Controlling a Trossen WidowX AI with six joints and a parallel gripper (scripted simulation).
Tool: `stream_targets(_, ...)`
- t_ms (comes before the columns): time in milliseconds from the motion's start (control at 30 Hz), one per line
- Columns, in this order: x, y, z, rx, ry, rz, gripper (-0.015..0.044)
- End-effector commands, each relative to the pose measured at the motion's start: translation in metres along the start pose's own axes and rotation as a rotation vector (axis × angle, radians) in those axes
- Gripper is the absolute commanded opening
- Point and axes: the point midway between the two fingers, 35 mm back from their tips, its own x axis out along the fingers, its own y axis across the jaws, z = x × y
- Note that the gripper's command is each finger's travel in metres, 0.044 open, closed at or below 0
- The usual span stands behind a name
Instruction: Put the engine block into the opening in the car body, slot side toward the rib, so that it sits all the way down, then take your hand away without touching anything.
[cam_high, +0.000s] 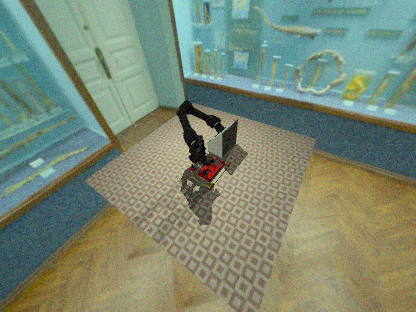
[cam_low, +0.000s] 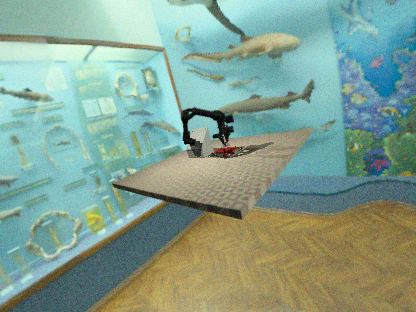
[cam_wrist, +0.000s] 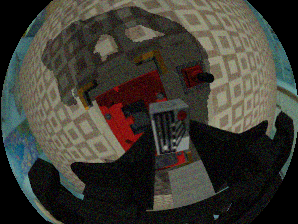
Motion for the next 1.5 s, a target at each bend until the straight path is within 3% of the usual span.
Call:
stream_targets(0,0.006,0.013,-0.003,-0.058,0.003,0.002,0.0000)
stream_targets(367,0.019,0.041,-0.011,-0.193,0.000,0.000,0.0000)
stream_targets(567,0.018,0.041,-0.010,-0.210,0.000,0.000,0.0157)
stream_targets(1467,0.019,0.042,-0.011,-0.174,0.000,0.000,0.0159)
